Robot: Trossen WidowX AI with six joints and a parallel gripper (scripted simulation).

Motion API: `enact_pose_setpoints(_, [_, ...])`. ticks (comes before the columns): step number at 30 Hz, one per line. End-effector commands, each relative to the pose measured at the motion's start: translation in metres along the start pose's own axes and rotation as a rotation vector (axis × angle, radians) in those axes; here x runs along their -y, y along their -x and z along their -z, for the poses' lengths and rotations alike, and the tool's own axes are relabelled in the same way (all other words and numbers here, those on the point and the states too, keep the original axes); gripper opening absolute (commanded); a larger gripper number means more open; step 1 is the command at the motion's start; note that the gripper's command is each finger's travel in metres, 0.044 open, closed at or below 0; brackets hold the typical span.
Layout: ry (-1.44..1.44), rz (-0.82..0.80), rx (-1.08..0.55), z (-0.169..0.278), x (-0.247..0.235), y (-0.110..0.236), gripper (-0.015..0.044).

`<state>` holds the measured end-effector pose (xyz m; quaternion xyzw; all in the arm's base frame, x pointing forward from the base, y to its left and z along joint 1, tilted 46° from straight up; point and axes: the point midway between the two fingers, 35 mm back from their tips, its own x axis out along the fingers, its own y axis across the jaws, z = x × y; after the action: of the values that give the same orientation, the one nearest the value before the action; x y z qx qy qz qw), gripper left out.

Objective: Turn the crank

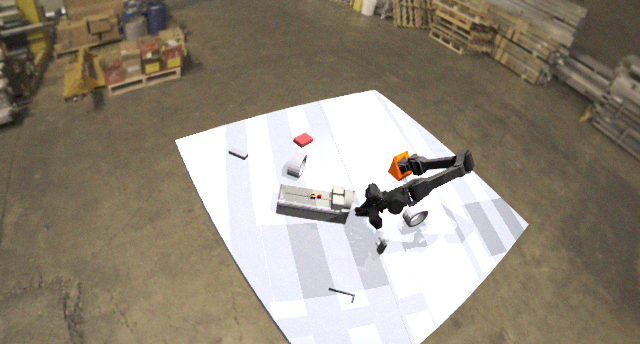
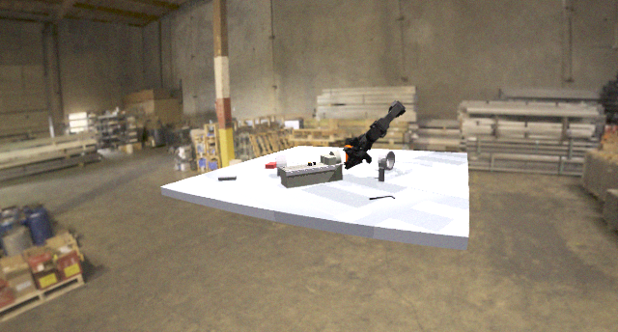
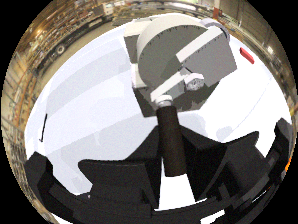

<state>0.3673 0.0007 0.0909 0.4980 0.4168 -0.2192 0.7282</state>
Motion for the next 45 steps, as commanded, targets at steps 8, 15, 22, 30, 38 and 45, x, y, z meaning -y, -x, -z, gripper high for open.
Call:
enact_pose_setpoints(8, [0.004,-0.019,0.011,-0.005,-0.008,0.006,0.0])
enact_pose_setpoints(15, [0.004,-0.019,0.011,-0.007,-0.009,0.008,0.0])
enact_pose_setpoints(22, [0.004,-0.019,0.011,-0.008,-0.009,0.009,0.0])
enact_pose_setpoints(30, [0.004,-0.019,0.011,-0.011,-0.01,0.012,0.0])
enact_pose_setpoints(38, [0.004,-0.018,0.011,-0.014,-0.01,0.015,0.0])
enact_pose_setpoints(45, [0.004,-0.018,0.011,-0.018,-0.01,0.019,0.0])
